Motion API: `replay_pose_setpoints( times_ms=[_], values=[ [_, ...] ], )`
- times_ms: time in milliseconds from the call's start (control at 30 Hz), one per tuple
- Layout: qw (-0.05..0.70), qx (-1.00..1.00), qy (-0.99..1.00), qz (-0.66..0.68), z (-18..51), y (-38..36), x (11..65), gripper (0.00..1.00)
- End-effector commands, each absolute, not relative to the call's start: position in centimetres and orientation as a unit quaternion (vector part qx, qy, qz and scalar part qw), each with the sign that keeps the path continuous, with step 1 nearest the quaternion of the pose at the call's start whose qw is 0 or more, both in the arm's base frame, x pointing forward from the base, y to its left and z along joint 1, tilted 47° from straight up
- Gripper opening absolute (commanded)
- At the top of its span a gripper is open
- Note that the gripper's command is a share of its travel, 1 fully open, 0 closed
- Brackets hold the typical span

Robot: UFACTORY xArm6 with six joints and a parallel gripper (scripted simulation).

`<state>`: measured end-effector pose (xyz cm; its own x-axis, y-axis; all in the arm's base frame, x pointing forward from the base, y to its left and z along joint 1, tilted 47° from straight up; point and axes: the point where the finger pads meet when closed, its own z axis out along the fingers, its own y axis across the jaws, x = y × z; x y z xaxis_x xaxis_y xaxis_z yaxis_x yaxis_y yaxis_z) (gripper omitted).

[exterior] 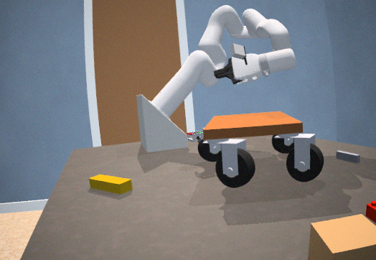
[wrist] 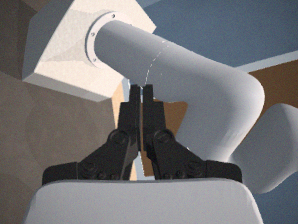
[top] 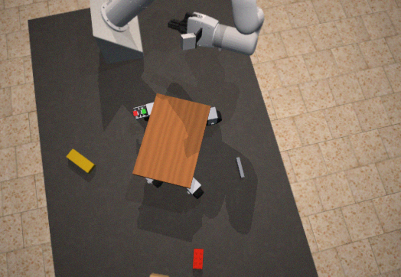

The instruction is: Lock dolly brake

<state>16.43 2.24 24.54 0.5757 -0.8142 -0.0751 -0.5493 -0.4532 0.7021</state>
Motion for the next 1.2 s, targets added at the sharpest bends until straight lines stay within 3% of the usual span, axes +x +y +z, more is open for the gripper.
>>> replay_pose_setpoints(
  times_ms=[0, 467, 1167],
  values=[
    [0.254, 0.805, -0.464, -0.267, 23.1, 1.7, 17.9, 0.00],
    [0.080, 0.732, -0.590, -0.330, 20.2, -1.9, 22.6, 0.00],
    [-0.021, 0.357, -0.858, -0.367, 13.8, -5.0, 31.7, 0.00]
  ],
)
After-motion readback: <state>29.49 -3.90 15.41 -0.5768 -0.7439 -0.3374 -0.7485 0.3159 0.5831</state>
